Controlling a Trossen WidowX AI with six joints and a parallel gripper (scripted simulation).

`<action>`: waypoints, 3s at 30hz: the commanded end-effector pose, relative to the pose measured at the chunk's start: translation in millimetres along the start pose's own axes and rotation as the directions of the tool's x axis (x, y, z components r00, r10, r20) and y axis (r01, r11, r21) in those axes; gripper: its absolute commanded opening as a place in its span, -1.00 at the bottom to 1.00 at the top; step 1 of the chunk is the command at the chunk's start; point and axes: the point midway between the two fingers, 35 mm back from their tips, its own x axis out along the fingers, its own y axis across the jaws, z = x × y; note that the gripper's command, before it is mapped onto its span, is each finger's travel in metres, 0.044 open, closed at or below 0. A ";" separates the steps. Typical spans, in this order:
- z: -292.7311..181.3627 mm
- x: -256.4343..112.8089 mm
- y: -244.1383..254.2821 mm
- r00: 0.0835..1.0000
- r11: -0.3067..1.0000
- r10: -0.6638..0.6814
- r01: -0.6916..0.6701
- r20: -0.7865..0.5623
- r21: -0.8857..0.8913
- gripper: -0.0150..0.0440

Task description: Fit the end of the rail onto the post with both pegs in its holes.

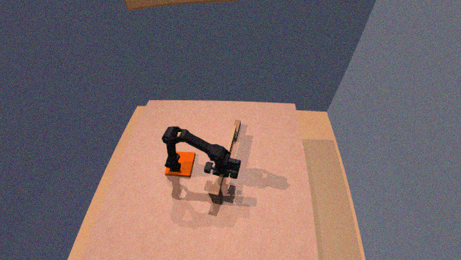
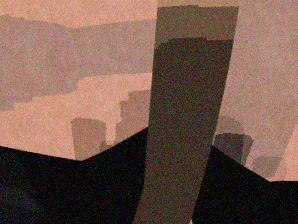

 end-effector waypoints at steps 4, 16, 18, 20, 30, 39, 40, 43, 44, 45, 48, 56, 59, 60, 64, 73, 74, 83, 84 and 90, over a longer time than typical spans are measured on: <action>-1.4 -3.4 -0.4 1.000 1.000 -0.007 0.007 -0.003 0.000 -0.49; -4.9 -5.0 -0.8 1.000 1.000 -0.007 0.007 -0.003 0.000 -0.49; -5.4 -5.3 -1.0 1.000 1.000 -0.007 0.007 -0.003 0.000 -0.49; -6.0 -5.6 -1.1 1.000 1.000 -0.007 0.007 -0.003 0.000 -0.49; -6.7 -6.9 -1.8 1.000 1.000 -0.007 0.007 -0.004 0.000 -0.49; -4.0 -7.7 -2.3 1.000 1.000 -0.007 0.007 -0.003 0.000 -0.49; -3.7 -7.8 -2.4 1.000 1.000 -0.007 0.007 -0.003 0.000 -0.49; -2.7 -7.9 -2.7 1.000 1.000 -0.007 0.007 -0.003 0.000 -0.49; -2.4 -7.9 -2.8 1.000 1.000 -0.007 0.007 -0.003 0.000 -0.49; -2.1 -7.9 -2.9 1.000 1.000 -0.007 0.007 -0.003 0.000 -0.49; -1.2 -7.8 -3.2 1.000 1.000 -0.007 0.007 -0.003 0.000 -0.49; 0.2 -6.6 -3.4 1.000 1.000 -0.007 0.007 -0.003 0.000 -0.49; 0.2 -6.2 -3.3 1.000 1.000 -0.007 0.007 -0.003 0.000 -0.49; 0.2 -6.0 -3.2 1.000 1.000 -0.007 0.007 -0.003 0.000 -0.49; 0.3 -5.4 -2.8 1.000 1.000 -0.007 0.007 -0.003 0.000 -0.49; 0.0 -4.3 -1.9 1.000 1.000 -0.007 0.007 -0.003 0.000 -0.49; -0.1 -4.2 -1.9 1.000 1.000 -0.007 0.007 -0.003 0.000 -0.49; -2.8 -3.5 -1.4 1.000 1.000 -0.007 0.007 -0.003 0.000 -0.49; -3.0 -3.3 -1.4 1.000 1.000 -0.007 0.007 -0.003 0.000 -0.49; -4.8 -2.7 -1.0 1.000 1.000 -0.007 0.007 -0.003 0.000 -0.49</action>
